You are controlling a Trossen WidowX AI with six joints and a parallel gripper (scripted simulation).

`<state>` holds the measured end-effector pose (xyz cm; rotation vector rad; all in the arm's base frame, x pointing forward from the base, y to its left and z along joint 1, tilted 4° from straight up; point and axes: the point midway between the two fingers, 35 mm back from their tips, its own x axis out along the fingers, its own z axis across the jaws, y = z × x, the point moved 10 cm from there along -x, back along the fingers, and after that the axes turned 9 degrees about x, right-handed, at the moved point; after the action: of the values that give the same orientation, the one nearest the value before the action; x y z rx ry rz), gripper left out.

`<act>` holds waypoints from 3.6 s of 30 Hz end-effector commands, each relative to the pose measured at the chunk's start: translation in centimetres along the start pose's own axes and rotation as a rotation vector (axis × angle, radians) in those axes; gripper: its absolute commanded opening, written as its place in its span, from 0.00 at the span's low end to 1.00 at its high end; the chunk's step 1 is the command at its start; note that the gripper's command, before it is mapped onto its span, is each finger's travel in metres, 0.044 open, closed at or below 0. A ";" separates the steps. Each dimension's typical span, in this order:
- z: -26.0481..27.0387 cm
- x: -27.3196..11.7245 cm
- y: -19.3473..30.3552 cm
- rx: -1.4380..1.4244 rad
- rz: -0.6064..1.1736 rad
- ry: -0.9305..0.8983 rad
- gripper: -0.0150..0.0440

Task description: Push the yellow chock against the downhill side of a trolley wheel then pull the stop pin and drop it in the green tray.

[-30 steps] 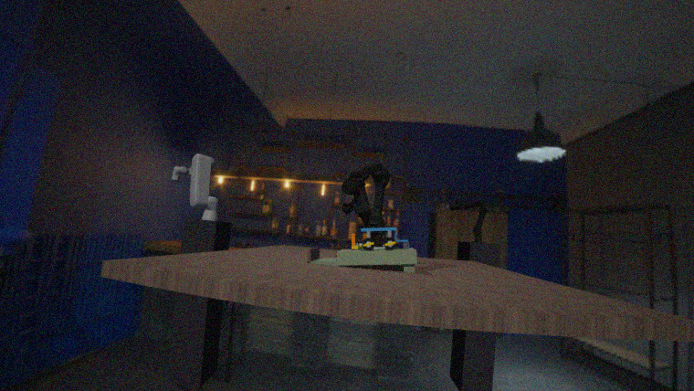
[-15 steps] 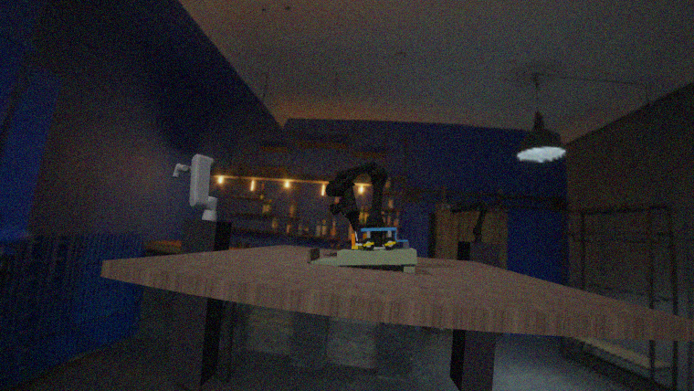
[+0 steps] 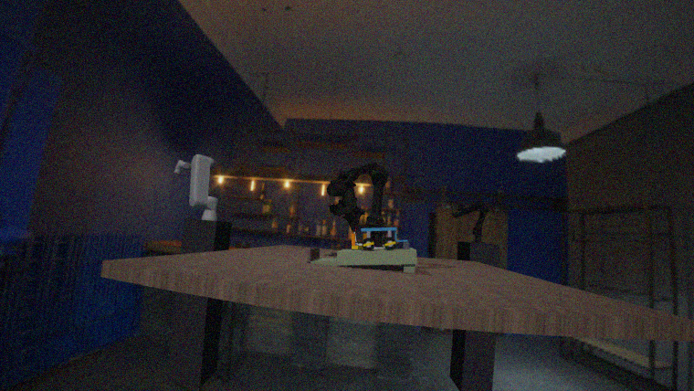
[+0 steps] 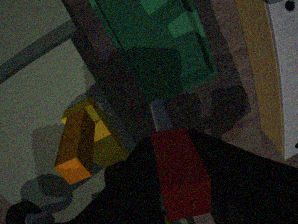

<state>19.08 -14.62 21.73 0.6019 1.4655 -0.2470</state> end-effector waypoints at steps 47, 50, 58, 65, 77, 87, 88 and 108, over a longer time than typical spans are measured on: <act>-1.3 0.1 3.0 1.260 -0.123 -0.228 0.25; -1.8 0.6 2.6 1.260 -0.124 -0.228 0.25; -3.3 2.1 1.5 1.260 -0.126 -0.226 0.25; -3.4 3.0 1.7 1.255 -0.160 -0.286 0.25; -2.8 6.7 0.4 1.245 -0.207 -0.393 0.25; -2.2 8.2 -0.9 1.245 -0.208 -0.394 0.25; -2.2 8.2 -0.9 1.245 -0.208 -0.394 0.30; -2.7 8.9 0.1 1.245 -0.207 -0.393 0.58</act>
<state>17.84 -11.50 13.17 1.2852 0.8618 -1.4070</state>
